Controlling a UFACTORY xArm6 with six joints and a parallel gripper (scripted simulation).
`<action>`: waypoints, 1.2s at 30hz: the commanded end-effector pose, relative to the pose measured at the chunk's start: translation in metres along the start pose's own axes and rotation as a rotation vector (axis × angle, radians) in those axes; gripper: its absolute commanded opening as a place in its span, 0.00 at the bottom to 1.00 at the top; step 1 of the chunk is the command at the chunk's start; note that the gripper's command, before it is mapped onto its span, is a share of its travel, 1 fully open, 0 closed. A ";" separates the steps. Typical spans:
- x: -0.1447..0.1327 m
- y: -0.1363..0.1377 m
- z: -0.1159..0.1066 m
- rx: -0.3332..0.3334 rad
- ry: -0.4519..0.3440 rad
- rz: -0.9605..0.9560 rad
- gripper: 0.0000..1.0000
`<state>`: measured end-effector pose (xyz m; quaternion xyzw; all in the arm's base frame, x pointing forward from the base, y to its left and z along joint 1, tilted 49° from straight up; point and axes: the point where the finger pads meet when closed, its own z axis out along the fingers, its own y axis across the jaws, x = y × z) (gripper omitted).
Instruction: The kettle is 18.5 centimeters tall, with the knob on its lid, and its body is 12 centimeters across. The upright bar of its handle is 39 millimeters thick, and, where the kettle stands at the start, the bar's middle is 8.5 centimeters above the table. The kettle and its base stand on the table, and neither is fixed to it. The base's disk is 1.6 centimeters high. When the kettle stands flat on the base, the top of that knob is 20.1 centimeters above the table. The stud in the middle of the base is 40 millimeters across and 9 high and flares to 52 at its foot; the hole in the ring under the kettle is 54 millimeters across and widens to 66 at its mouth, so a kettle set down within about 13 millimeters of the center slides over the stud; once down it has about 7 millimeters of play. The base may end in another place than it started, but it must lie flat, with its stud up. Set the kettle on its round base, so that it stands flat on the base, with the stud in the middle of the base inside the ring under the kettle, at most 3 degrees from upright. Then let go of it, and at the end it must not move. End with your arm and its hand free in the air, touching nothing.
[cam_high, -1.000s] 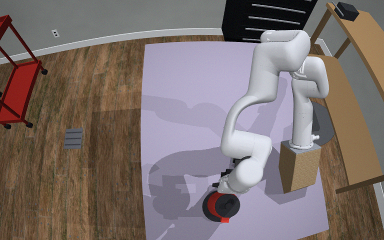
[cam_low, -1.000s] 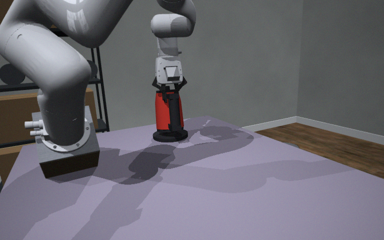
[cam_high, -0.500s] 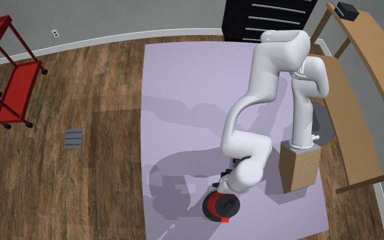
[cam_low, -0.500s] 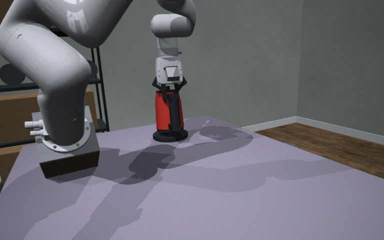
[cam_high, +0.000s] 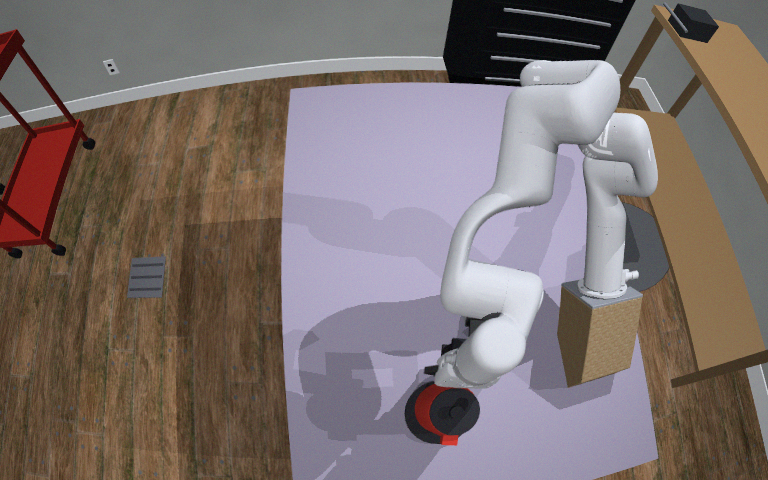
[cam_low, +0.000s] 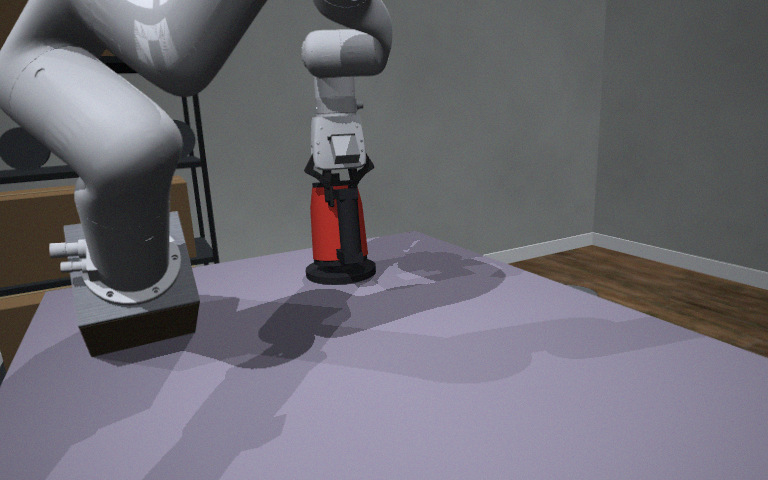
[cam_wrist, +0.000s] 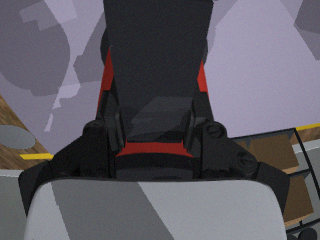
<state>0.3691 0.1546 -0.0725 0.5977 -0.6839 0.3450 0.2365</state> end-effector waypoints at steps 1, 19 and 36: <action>-0.001 -0.001 -0.002 0.003 -0.004 0.001 0.00; -0.001 -0.001 0.001 0.002 -0.004 0.001 0.00; -0.001 -0.001 0.004 0.002 -0.004 0.001 0.00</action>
